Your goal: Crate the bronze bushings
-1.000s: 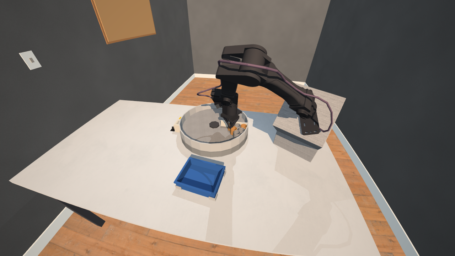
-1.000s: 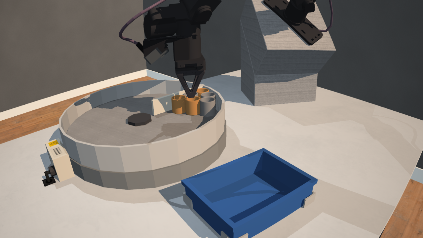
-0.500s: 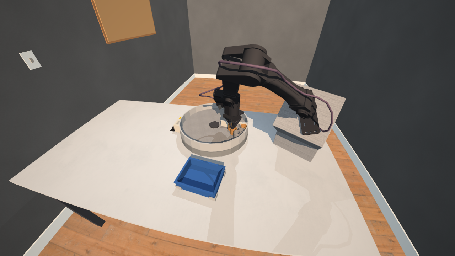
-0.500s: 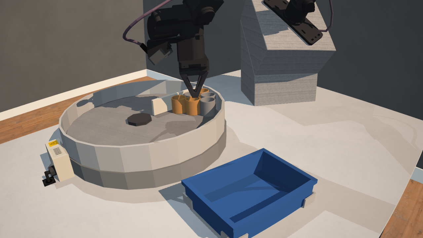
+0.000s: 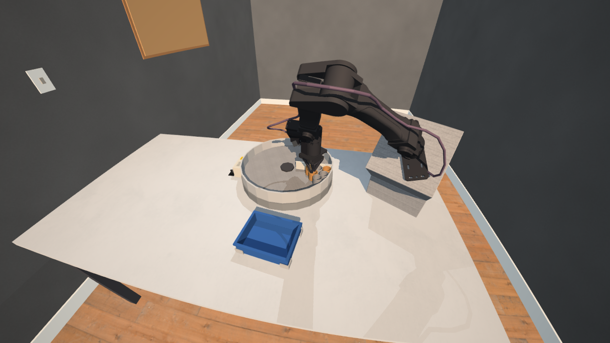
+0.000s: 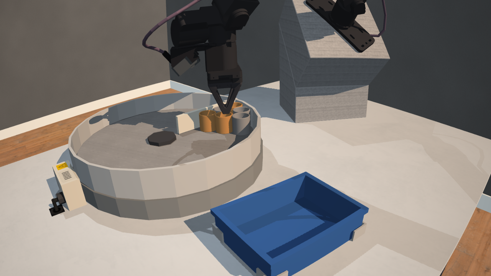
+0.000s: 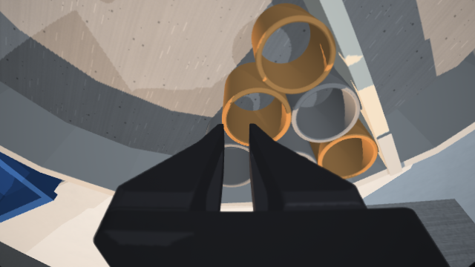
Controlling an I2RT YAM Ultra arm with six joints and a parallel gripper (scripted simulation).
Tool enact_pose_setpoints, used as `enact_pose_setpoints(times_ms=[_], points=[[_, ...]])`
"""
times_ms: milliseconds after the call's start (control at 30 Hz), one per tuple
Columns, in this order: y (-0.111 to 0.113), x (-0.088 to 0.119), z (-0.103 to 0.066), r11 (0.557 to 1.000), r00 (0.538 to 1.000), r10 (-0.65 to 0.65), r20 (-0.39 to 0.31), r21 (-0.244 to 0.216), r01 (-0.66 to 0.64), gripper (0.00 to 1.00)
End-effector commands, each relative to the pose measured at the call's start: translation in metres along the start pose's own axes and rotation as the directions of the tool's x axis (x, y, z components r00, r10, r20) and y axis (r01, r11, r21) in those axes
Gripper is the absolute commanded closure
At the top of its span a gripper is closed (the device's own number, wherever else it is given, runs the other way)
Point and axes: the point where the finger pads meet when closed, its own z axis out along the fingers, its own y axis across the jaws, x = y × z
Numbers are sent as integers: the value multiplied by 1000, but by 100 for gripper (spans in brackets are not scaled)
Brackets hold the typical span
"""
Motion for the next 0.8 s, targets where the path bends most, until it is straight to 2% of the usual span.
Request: enact_pose_setpoints(times_ms=[0, 600, 767], points=[[-6, -10, -4, 1000, 1000, 0, 29, 2, 0, 85], [-6, -11, -4, 1000, 1000, -2, 31, 1, 1, 85], [2, -16, -10, 1000, 1000, -5, 31, 0, 5, 85]])
